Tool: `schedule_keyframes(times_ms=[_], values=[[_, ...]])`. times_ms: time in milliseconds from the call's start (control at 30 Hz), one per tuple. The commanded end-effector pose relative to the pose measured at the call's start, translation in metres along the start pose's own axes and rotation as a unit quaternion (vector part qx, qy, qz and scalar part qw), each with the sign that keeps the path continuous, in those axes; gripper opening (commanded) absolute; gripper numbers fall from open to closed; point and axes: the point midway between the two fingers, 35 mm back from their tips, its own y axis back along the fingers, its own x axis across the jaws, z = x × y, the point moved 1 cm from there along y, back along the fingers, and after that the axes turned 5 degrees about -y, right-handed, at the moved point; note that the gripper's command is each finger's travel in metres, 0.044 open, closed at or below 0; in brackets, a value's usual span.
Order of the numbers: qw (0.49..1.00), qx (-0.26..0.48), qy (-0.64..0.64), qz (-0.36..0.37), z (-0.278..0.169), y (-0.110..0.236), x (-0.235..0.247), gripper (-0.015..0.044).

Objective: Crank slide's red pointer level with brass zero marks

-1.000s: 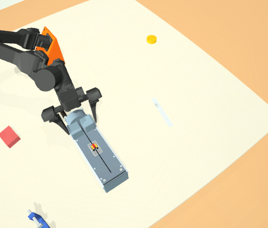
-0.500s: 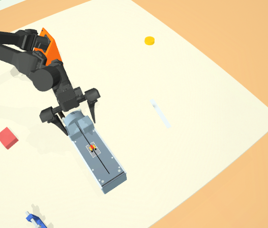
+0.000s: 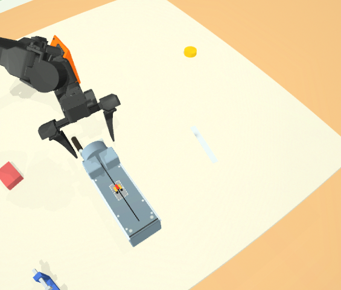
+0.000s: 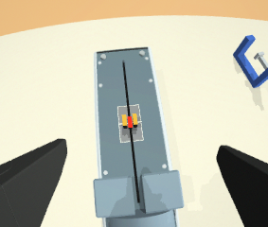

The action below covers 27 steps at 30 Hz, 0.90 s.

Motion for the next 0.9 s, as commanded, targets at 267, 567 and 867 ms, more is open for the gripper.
schedule_keyframes(times_ms=[267, 567, 867], values=[[0.999, -0.012, 0.038, 0.013, -0.034, 0.037, -0.028, 0.044], [0.997, -0.025, 0.068, 0.025, -0.068, 0.062, -0.045, 0.044], [0.996, -0.028, 0.075, 0.029, -0.089, 0.053, -0.049, 0.044]])
